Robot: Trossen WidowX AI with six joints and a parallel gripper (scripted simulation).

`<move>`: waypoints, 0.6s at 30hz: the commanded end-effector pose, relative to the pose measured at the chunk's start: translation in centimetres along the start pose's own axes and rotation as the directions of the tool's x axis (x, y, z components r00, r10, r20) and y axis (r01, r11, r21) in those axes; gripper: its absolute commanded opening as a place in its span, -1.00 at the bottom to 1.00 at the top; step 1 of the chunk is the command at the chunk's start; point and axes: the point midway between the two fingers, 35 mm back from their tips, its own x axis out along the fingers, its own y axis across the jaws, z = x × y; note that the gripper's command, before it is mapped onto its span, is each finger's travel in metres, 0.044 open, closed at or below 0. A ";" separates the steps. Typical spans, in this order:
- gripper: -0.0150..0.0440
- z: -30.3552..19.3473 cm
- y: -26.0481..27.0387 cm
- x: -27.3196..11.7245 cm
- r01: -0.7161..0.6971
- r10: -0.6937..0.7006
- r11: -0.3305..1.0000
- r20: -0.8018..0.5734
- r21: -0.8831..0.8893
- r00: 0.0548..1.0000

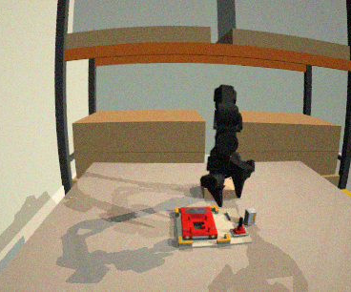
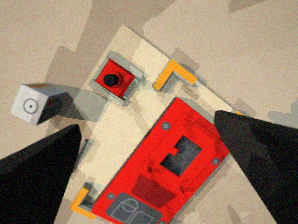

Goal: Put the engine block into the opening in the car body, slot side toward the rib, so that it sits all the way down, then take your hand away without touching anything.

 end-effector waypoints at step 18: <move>1.00 1.7 9.0 0.4 -0.123 0.035 0.747 -0.146 -0.653 0.989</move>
